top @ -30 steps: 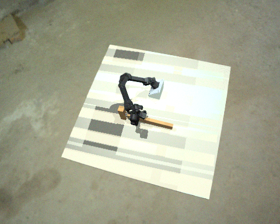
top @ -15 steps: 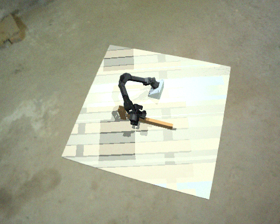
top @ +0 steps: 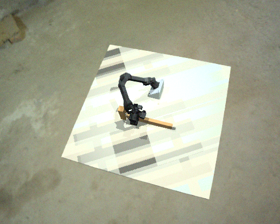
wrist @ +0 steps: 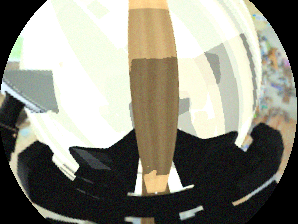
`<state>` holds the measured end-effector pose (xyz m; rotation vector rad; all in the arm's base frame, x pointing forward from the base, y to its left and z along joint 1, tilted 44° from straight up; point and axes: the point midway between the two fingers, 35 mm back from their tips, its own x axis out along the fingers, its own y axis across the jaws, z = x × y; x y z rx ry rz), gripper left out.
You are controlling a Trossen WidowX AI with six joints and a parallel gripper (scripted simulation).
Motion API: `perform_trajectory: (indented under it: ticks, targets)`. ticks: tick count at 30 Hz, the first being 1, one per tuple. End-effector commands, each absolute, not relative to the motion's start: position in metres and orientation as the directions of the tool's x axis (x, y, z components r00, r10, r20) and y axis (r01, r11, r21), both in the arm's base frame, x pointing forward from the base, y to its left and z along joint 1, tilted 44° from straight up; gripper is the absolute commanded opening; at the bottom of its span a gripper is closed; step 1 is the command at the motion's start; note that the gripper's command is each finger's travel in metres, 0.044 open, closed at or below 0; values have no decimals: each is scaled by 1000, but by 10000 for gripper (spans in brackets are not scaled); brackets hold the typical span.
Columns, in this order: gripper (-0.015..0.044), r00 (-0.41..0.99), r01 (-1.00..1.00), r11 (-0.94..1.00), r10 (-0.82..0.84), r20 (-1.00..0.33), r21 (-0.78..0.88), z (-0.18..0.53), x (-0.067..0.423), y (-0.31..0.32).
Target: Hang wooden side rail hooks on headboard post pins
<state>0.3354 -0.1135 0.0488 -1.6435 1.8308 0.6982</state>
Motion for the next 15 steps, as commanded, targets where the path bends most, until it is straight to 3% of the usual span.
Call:
perform_trajectory:
  ticks: [1,15]
  targets:
    - [0,-69,-995,98,-696,-715,0,51,336,-113]
    - [0,-69,-995,98,-696,-715,0,52,336,-114]
